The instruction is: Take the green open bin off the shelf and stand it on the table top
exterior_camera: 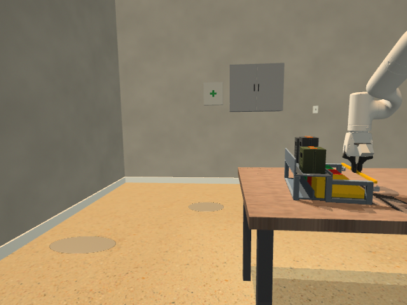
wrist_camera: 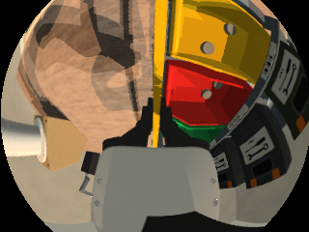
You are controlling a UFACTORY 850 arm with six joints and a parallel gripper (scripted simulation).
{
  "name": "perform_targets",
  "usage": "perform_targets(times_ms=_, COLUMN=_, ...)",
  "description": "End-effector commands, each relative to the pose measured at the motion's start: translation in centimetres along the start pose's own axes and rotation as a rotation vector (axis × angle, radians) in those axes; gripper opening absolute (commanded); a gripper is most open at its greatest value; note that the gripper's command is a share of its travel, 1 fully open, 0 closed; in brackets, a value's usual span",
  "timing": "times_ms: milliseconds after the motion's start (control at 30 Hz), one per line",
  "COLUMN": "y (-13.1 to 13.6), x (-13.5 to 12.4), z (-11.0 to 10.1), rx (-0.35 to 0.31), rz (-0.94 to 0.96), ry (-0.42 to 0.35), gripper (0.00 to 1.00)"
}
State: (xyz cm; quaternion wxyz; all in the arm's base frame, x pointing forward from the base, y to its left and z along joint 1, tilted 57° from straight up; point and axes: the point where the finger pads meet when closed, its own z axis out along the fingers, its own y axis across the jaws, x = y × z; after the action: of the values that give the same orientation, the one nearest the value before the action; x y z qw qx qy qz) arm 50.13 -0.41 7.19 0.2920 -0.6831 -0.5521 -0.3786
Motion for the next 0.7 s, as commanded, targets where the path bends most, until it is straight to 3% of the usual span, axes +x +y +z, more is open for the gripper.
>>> perform_targets(times_ms=0, y=0.0, x=0.0, z=-0.1, rx=0.0, rz=0.0, ry=0.0, gripper=0.0)
perform_targets(times_ms=667, y=0.0, x=0.0, z=-1.7, rx=0.0, rz=0.0, ry=0.0, gripper=0.0)
